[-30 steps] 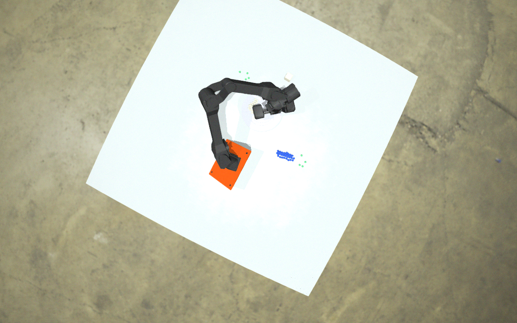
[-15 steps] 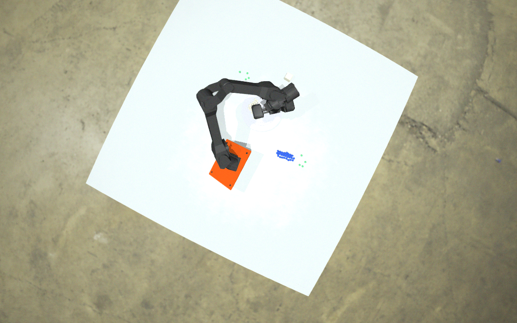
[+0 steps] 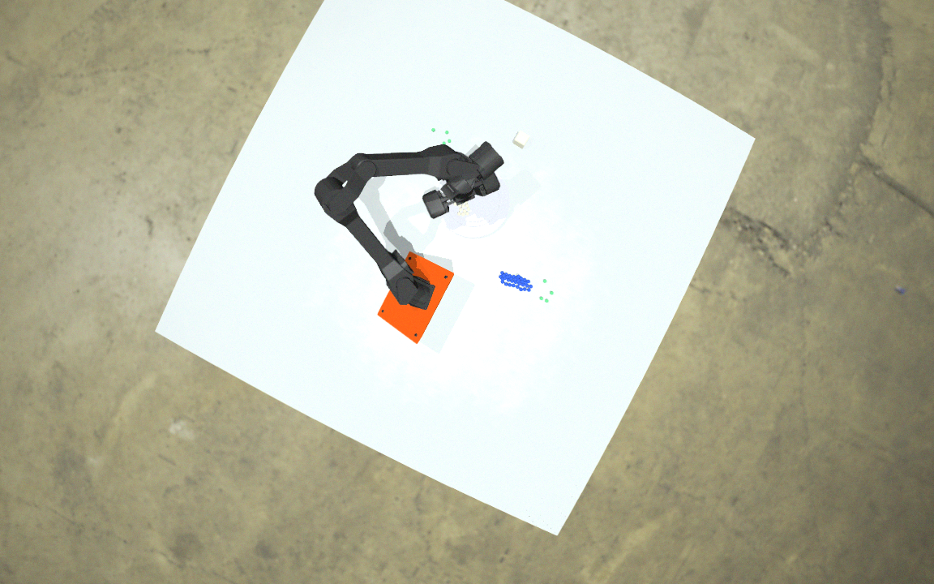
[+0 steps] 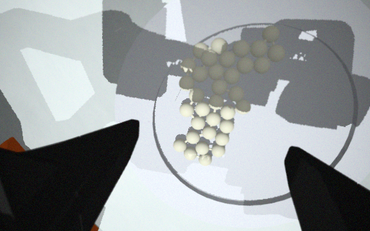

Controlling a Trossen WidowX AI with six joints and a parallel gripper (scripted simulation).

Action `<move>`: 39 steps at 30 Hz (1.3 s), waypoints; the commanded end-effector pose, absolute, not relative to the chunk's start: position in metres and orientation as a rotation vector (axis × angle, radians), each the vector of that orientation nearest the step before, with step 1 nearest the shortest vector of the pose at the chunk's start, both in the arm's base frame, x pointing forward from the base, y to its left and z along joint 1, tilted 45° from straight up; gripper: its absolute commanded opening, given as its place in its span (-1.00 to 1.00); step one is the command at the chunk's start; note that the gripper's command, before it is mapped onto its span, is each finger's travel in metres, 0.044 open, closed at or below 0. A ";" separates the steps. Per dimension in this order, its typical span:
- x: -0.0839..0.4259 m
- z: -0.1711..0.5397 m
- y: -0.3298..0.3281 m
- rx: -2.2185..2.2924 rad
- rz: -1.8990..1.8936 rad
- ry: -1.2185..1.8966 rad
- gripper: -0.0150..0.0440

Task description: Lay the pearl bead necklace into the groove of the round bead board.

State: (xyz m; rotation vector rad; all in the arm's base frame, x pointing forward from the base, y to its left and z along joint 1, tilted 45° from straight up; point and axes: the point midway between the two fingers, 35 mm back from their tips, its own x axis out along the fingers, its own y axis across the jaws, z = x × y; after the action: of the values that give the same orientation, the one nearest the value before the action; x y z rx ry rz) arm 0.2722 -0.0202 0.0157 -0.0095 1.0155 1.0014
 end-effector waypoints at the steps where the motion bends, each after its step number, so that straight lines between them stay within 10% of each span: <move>1: 0.269 0.019 -0.015 -0.017 1.012 1.005 0.80; 34: 0.274 -0.008 0.012 -0.016 1.013 1.004 0.80; 39: 0.274 -0.007 0.010 -0.023 1.012 1.006 0.35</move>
State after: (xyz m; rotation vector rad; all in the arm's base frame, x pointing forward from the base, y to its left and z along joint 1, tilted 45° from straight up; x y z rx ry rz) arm 0.2742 0.0103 -0.0072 -0.0224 1.0064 1.0123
